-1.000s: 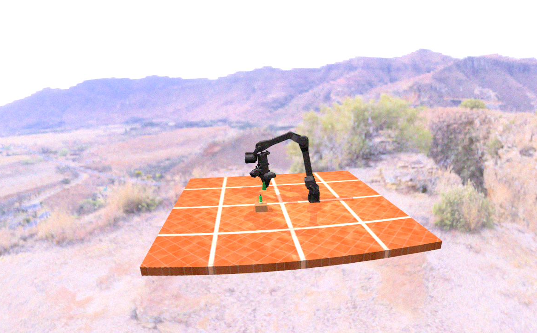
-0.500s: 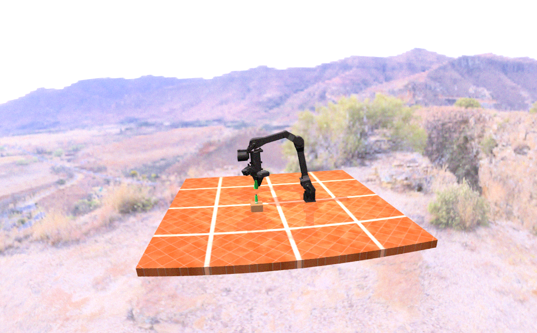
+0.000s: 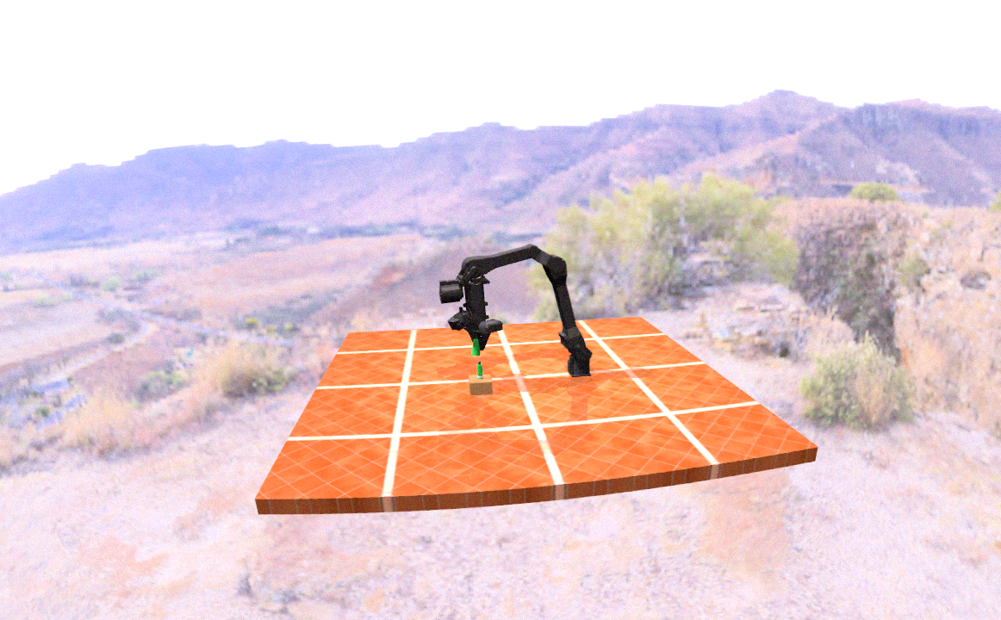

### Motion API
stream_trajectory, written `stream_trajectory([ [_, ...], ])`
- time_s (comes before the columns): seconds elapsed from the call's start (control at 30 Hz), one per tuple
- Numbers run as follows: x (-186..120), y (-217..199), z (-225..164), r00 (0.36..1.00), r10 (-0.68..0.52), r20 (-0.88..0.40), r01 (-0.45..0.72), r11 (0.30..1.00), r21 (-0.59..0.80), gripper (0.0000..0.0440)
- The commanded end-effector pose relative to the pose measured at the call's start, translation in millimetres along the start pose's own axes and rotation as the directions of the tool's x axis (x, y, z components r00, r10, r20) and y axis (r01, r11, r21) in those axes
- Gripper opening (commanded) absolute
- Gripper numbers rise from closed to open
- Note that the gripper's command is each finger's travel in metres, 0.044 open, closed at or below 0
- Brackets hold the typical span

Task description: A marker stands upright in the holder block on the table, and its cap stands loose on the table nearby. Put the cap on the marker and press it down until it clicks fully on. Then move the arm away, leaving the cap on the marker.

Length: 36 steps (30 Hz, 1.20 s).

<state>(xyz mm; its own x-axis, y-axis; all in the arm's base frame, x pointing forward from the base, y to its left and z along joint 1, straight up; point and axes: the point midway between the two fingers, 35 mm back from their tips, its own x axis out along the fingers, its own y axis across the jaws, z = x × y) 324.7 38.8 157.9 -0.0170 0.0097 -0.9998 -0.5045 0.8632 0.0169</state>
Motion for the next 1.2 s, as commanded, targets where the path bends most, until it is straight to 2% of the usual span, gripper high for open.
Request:
stream_trajectory([
  [0.0,-2.1,13.3,8.6,1.000,0.008,-0.001,-0.008,1.000,-0.012,0.0000],
  [0.47,-4.2,44.1,21.0,1.000,0.012,-0.025,-0.014,0.998,-0.057,0.0000],
  [0.83,13.3,43.9,20.4,0.998,0.022,-0.058,-0.026,0.997,-0.069,0.0000],
  [1.17,41.1,42.8,19.4,0.996,0.044,-0.082,-0.052,0.993,-0.108,0.0001],
])
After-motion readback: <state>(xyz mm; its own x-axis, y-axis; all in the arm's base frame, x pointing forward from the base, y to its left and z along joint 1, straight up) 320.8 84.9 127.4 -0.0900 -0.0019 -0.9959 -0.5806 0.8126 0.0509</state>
